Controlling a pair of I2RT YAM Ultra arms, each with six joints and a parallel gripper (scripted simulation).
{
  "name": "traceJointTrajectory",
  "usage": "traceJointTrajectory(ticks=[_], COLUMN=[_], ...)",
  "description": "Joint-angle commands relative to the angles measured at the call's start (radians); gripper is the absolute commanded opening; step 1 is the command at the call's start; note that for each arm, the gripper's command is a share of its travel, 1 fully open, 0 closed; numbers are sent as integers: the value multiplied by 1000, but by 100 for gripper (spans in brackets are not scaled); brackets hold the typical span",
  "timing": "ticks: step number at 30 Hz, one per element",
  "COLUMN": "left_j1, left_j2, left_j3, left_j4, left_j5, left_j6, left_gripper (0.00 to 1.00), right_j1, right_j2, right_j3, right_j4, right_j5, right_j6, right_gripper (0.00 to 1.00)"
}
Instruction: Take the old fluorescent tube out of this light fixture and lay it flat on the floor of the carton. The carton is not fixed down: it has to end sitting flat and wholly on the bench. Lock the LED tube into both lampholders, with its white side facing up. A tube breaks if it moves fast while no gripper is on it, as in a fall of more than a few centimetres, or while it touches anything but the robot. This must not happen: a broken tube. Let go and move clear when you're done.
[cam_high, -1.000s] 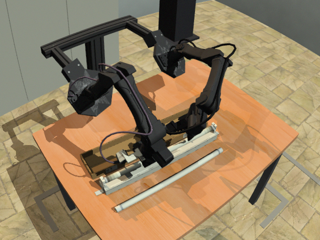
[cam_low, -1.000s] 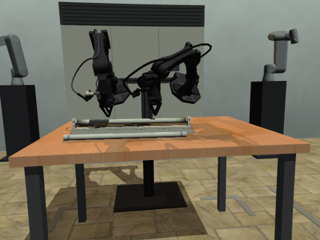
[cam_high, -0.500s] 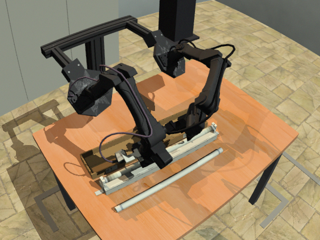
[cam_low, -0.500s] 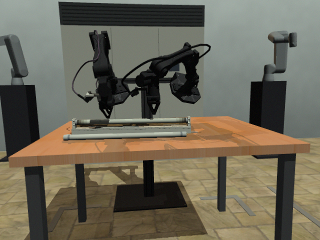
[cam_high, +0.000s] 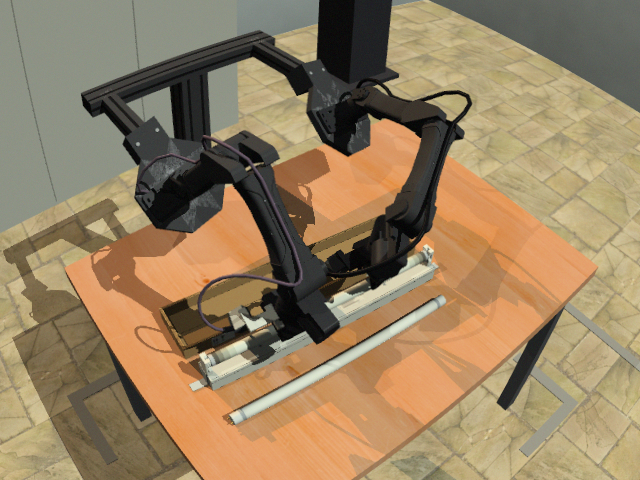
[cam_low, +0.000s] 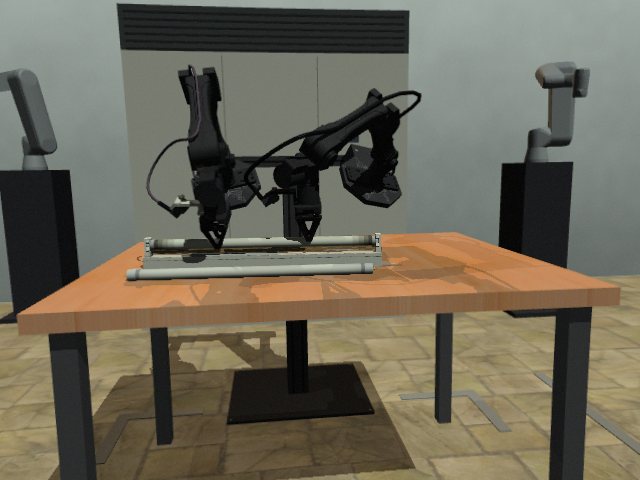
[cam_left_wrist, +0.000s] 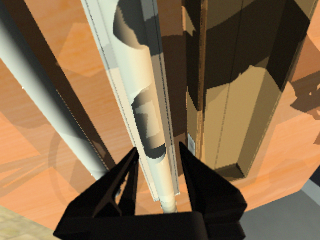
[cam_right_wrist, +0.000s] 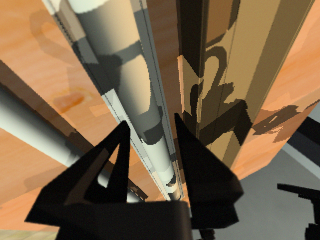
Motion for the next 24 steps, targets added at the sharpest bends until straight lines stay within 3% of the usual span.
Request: traceJointTrajectory(ticks=[1, 7, 10, 19, 20, 24], left_j1=[-12, 29, -1, -7, -5, -9], left_j2=[11, 24, 7, -13, 4, 2], left_j3=[-21, -56, 8, 12, 1, 13], left_j4=[32, 108, 46, 76, 58, 78], left_j5=[14, 15, 15, 14, 11, -1], left_j6=[20, 52, 24, 39, 33, 36], left_gripper=[49, 49, 49, 49, 11, 11], right_j1=[-13, -10, -15, -5, -2, -5], right_j2=[11, -31, -4, 0, -2, 1], right_j3=[-10, -29, -13, -14, -9, -14], right_j4=[18, 39, 13, 18, 22, 19], right_j5=[14, 2, -3, 0, -1, -1], right_j6=[7, 1, -1, -3, -2, -3], right_gripper=[49, 49, 49, 49, 49, 49])
